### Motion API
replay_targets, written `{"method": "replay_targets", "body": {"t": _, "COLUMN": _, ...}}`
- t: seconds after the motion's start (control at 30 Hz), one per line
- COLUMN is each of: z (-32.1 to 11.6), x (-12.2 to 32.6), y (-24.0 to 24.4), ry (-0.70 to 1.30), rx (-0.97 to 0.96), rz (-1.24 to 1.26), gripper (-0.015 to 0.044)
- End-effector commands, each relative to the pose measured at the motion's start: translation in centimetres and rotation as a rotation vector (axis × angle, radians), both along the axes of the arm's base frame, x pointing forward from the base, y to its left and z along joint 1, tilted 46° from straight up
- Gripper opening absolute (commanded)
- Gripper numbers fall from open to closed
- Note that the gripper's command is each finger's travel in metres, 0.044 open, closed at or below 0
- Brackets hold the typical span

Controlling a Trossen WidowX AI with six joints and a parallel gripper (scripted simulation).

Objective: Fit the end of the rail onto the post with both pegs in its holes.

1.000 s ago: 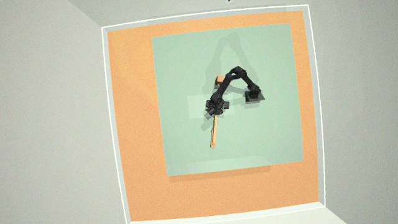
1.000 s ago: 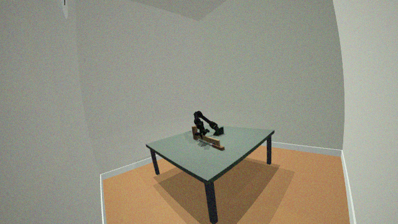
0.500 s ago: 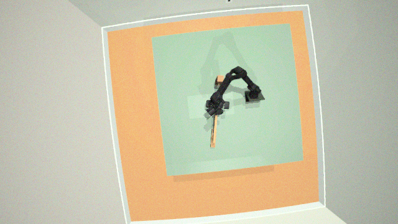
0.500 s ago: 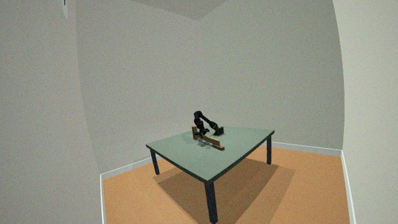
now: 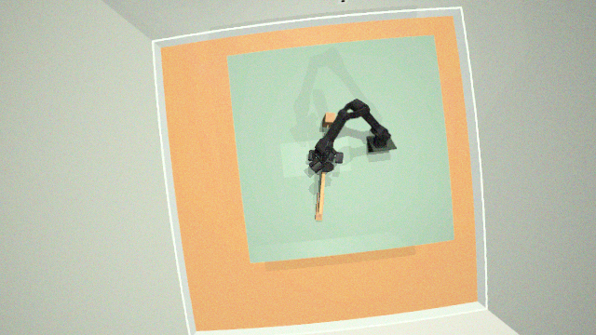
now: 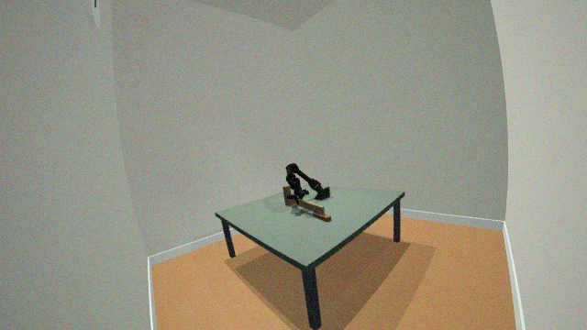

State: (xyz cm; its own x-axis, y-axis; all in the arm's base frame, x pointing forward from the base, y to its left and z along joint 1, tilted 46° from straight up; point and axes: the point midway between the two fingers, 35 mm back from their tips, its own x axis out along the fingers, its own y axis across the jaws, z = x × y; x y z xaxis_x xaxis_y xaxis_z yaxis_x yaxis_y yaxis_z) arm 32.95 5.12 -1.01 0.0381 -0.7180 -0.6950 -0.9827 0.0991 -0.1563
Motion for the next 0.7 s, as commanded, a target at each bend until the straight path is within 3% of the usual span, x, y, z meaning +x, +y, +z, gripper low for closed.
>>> {"method": "replay_targets", "body": {"t": 0.0, "z": 0.01, "x": -0.02, "y": 0.22, "ry": -0.005, "rx": 0.006, "rz": 0.005, "gripper": 0.0000}}
{"method": "replay_targets", "body": {"t": 0.67, "z": 0.14, "x": -0.16, "y": 0.39, "ry": -0.005, "rx": 0.007, "rz": 0.005, "gripper": 0.0000}}
